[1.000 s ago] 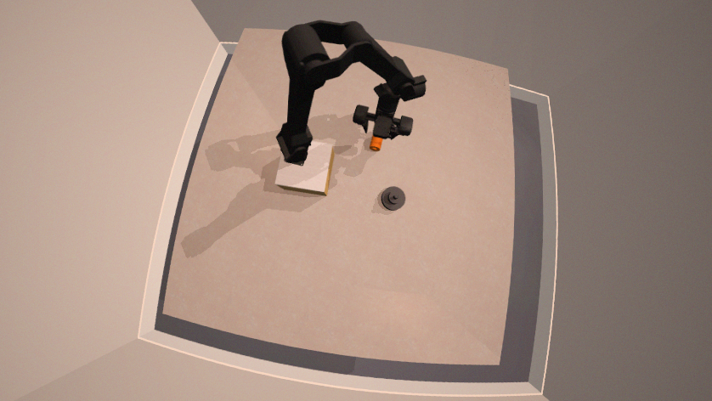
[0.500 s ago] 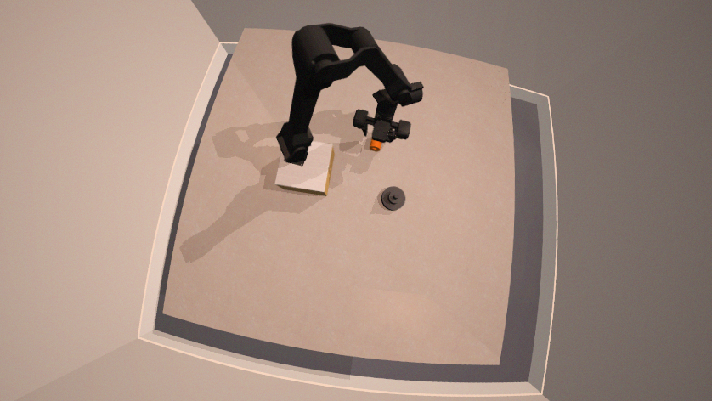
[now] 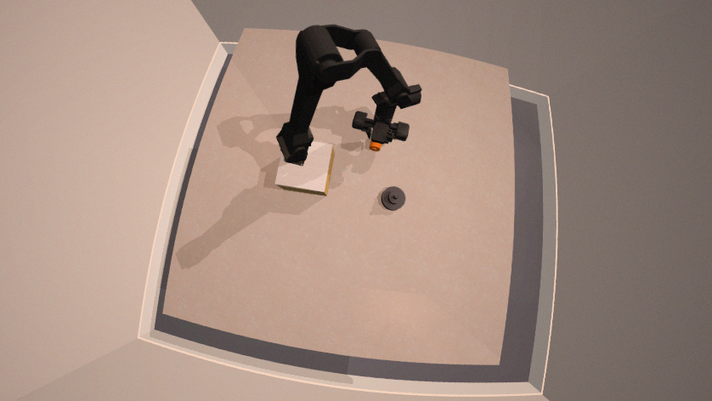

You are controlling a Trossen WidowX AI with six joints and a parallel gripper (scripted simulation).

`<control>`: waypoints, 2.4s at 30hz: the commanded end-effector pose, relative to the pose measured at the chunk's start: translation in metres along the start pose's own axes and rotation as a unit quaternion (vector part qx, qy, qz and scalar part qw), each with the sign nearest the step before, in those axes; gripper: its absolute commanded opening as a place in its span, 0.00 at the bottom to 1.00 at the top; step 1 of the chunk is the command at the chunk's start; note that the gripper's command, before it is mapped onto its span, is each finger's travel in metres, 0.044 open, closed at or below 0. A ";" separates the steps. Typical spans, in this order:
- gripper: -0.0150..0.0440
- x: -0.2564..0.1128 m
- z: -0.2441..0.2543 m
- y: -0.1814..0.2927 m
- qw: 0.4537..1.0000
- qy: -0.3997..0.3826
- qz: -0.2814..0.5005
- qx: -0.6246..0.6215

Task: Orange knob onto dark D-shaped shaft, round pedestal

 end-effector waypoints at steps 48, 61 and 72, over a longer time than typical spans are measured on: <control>0.56 -0.005 0.008 -0.039 0.986 0.033 0.163 0.000; 0.56 -0.003 0.012 -0.057 0.971 0.047 0.233 0.000; 0.56 0.001 0.015 -0.071 0.955 0.058 0.291 -0.001</control>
Point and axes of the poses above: the point midway between the two fingers, 35 mm back from their tips, its own x axis out along the fingers, its own z axis across the jaws, y = z × x, the point moved 6 cm from there along -x, back along the fingers, and after that the axes turned 11 degrees about x, right-handed, at the moved point
